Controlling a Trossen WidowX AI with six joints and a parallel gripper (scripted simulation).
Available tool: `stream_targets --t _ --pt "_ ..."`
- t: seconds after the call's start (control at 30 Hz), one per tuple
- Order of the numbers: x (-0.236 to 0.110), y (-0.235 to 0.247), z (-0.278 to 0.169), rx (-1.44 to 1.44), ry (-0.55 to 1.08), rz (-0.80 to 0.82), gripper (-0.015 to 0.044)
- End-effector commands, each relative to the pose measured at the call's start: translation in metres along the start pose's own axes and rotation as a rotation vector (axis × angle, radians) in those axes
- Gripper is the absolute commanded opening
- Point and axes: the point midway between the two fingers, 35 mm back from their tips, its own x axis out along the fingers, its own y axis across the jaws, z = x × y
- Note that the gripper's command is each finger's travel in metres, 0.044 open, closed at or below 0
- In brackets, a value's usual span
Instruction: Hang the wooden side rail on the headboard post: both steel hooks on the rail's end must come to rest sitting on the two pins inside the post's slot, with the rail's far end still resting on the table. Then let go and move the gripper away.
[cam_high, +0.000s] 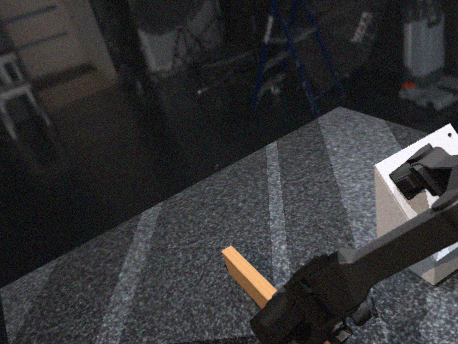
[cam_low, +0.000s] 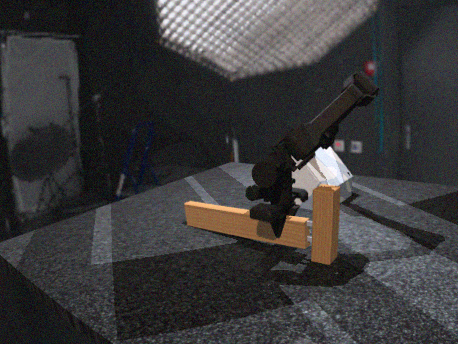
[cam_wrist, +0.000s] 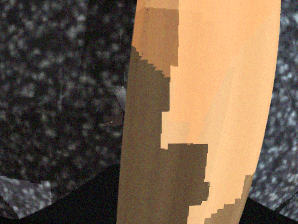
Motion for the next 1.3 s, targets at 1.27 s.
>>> stream_targets --t 1.27 --pt "-0.0035 0.0029 -0.0051 0.003 0.003 0.009 0.0"
